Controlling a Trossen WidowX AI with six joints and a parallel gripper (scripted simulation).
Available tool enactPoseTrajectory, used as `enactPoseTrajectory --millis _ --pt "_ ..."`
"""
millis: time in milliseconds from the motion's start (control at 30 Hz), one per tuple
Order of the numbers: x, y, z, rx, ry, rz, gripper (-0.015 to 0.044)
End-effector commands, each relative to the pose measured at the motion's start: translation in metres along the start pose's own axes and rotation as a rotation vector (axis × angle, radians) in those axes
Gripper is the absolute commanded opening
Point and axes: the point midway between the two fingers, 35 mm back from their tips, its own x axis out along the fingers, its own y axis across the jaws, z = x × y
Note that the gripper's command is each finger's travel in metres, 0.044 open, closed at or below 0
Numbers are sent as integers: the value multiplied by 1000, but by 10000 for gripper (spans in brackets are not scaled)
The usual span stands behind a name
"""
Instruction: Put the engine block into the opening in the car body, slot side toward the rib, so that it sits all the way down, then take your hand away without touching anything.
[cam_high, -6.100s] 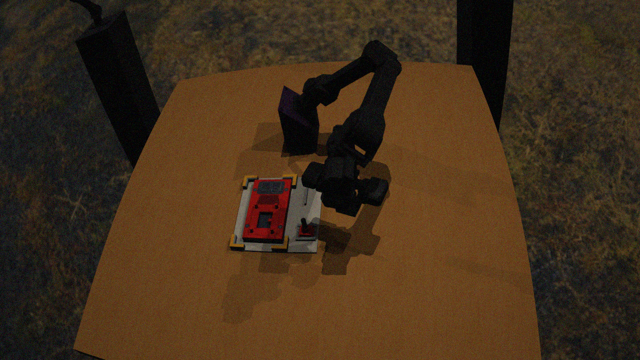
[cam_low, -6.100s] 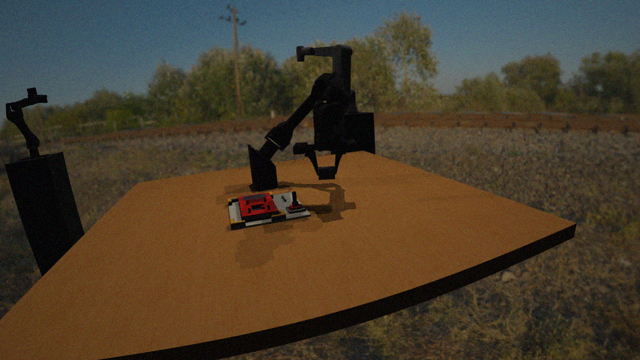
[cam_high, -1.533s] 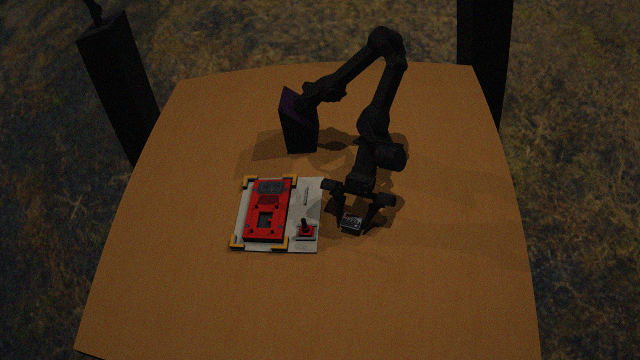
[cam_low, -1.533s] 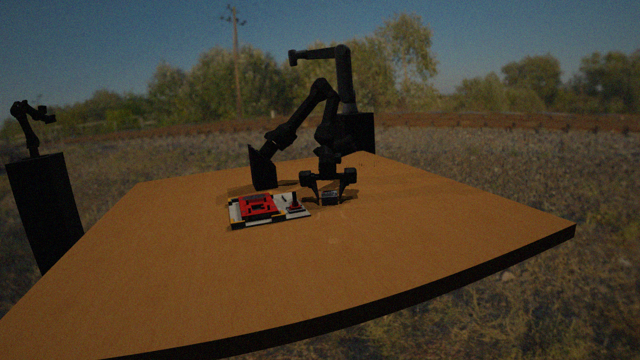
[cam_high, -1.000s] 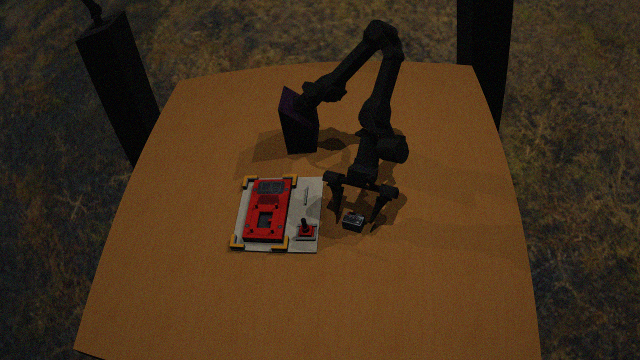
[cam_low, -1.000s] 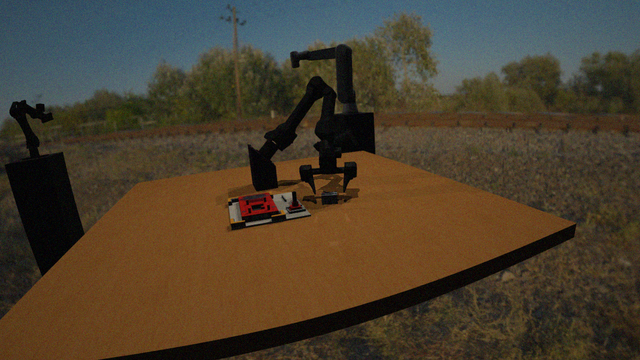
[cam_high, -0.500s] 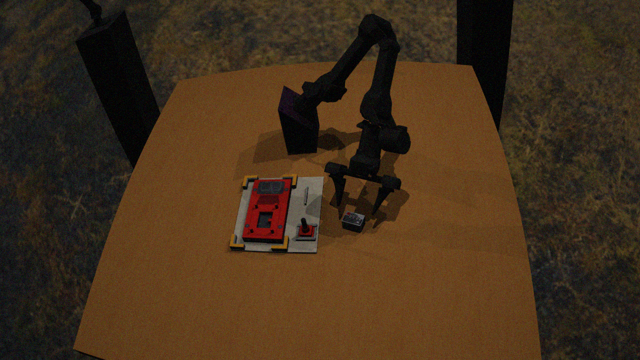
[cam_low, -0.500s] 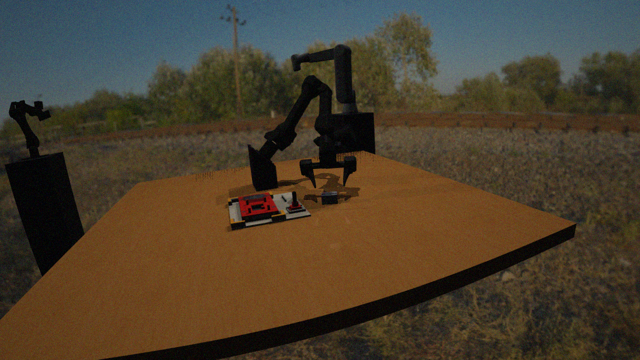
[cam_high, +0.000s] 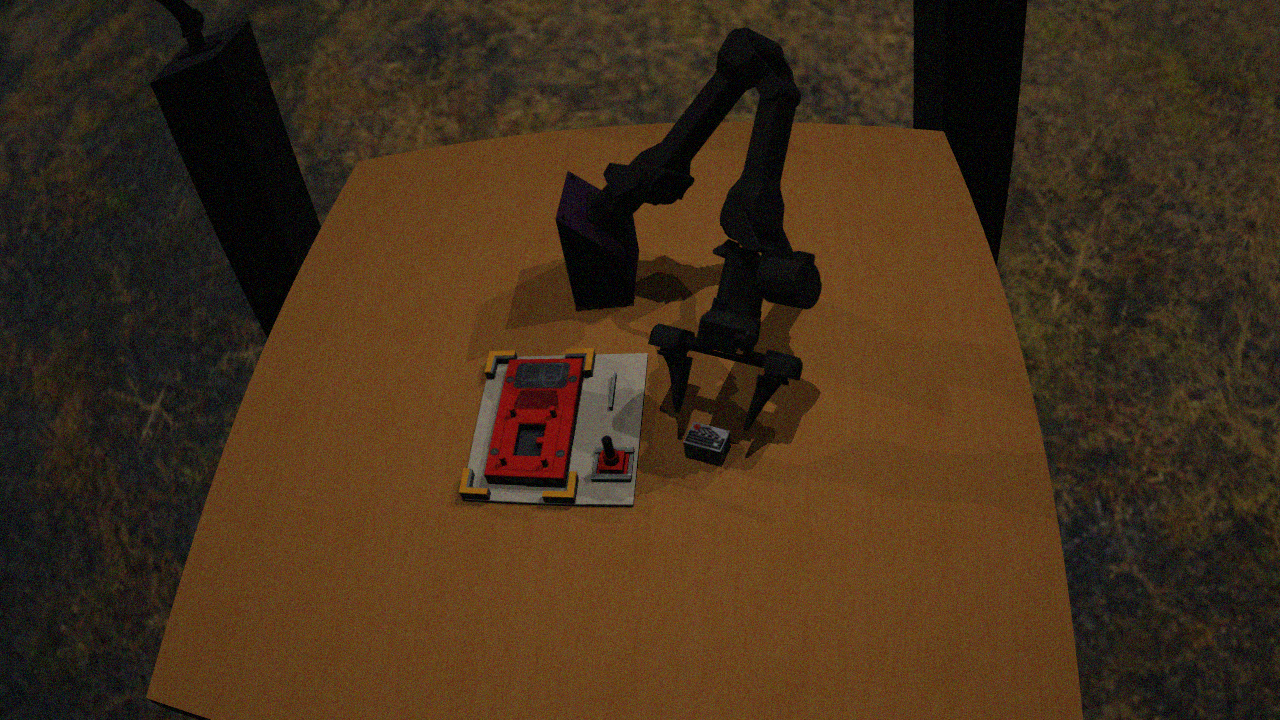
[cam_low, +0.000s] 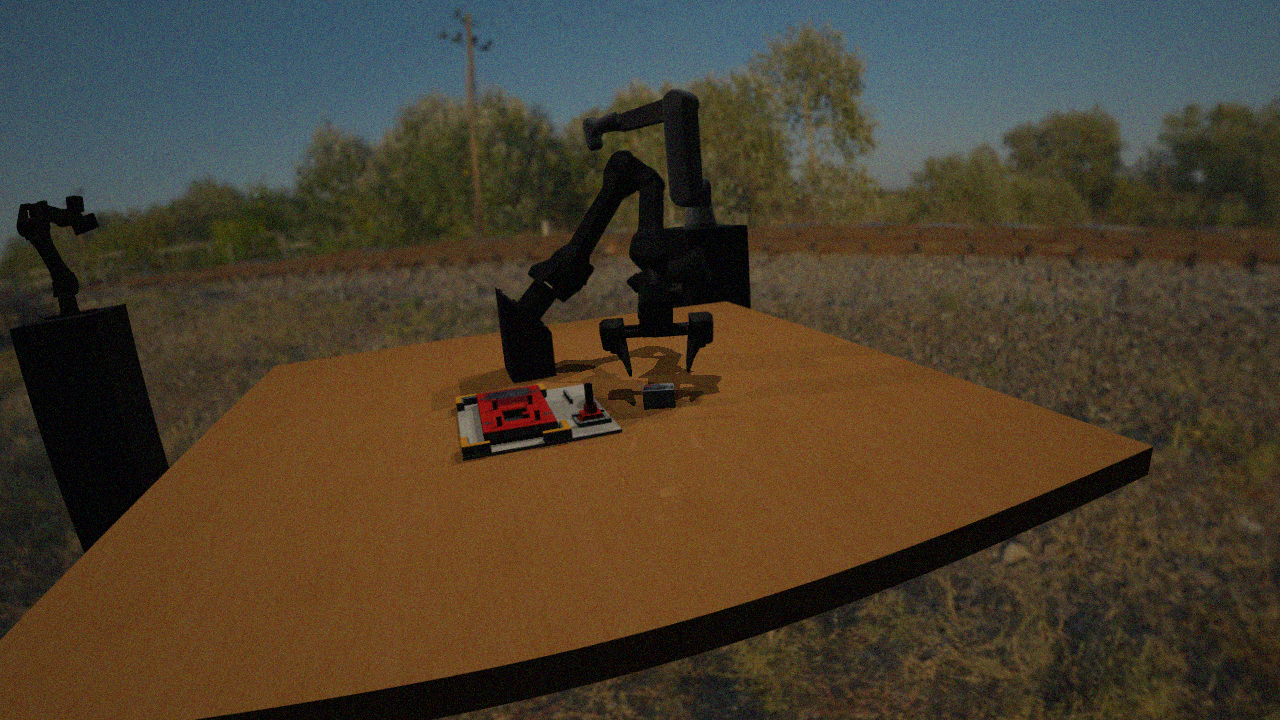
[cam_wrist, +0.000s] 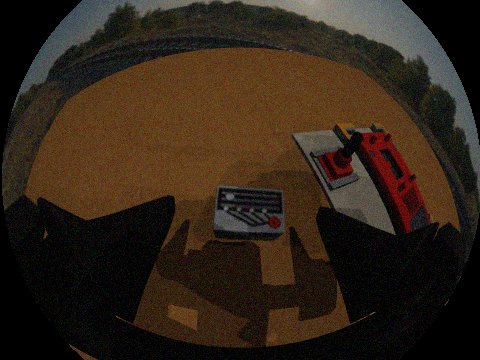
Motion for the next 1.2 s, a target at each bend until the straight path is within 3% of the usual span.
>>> enactPoseTrajectory --millis 0,1167 --pt "3 -1 0 44 33 -20 440" --pt "19 -11 14 829 459 -393 440"
